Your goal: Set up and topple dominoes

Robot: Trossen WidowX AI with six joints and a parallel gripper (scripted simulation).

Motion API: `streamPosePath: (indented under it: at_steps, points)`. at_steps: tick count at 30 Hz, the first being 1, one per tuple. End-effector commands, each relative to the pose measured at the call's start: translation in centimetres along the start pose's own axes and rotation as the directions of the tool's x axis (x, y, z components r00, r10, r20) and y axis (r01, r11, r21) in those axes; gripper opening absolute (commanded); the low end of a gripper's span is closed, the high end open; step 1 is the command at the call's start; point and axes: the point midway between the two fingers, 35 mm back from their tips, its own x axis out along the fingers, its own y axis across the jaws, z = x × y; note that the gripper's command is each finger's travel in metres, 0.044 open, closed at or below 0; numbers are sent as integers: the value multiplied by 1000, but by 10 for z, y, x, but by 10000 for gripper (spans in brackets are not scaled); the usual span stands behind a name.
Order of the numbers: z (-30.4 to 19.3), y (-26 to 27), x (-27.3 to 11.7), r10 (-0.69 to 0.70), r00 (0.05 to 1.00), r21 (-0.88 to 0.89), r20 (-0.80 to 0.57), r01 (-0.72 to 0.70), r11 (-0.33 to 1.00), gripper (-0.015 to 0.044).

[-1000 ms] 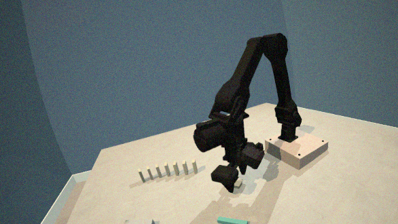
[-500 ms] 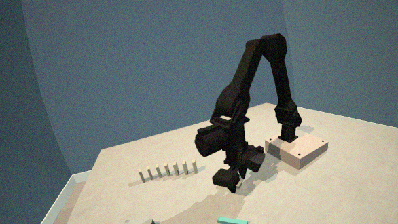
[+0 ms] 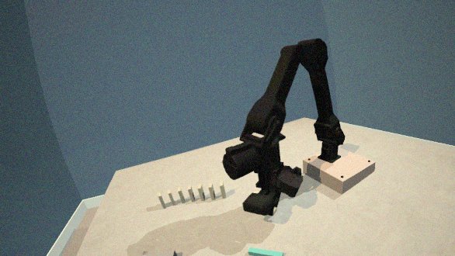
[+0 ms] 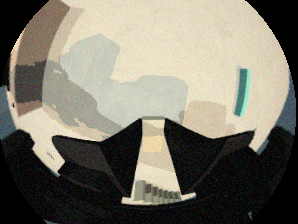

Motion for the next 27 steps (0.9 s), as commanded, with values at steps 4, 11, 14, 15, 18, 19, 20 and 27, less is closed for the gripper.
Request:
streamPosePath:
  at_steps: [4,11,14,15,18,19,20,27]
  points:
    - [1,-1,-17,-1,1000,4,6,1,1000,107]
    - [2,-5,-105,-1,1000,4,5,1,1000,107]
    - [2,-6,-120,-2,1000,-33,5,2,999,107]
    - [2,-6,-120,-2,1000,-33,5,2,999,107]
    - [2,-6,-120,-2,1000,-33,5,2,999,107]
    - [3,-6,-120,-2,1000,-21,5,2,1000,107]
    - [6,-8,-120,-2,1000,15,5,2,1000,107]
    - [49,-23,-120,-4,1000,500,7,0,866,107]
